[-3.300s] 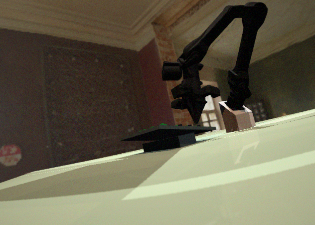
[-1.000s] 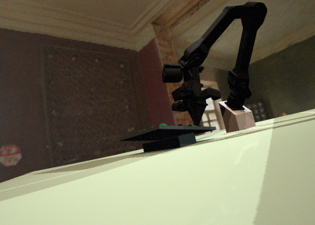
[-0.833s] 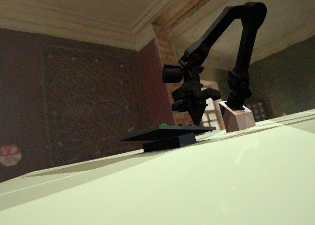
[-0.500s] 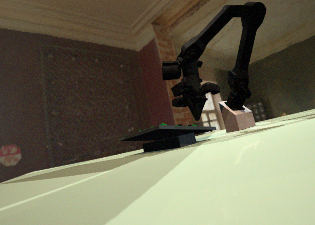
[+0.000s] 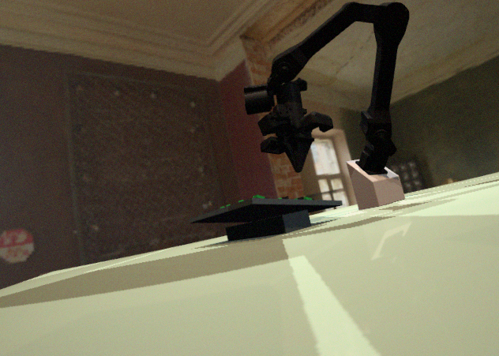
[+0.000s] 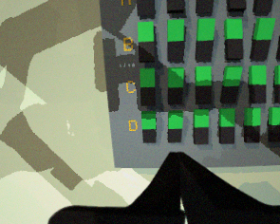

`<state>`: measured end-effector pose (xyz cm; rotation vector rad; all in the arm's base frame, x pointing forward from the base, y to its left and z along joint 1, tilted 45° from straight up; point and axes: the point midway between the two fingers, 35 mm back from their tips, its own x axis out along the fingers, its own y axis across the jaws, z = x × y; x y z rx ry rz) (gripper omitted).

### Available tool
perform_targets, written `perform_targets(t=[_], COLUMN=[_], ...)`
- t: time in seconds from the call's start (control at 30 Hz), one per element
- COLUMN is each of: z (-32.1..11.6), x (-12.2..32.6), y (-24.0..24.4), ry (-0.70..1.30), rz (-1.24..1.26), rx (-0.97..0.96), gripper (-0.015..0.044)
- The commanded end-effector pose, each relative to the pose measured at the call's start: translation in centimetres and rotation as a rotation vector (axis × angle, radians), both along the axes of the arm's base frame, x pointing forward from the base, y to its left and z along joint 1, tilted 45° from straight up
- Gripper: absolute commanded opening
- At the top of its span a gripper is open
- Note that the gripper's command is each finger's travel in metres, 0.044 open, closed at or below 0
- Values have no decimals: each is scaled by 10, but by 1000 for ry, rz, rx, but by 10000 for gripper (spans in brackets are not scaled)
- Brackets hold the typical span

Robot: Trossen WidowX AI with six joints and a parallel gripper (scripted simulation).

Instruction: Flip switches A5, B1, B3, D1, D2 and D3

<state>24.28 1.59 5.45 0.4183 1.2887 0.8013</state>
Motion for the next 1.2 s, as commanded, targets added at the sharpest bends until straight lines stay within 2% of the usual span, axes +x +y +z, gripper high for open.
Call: perform_targets(t=[0.0, 0.2, 1.17], z=[-3, -27, -43], x=[7, 10, 12], y=[-5, 21, 39], ry=[-4, 12, 12], rz=[6, 24, 24], rx=[-3, -10, -9], gripper=[0, 0, 0])
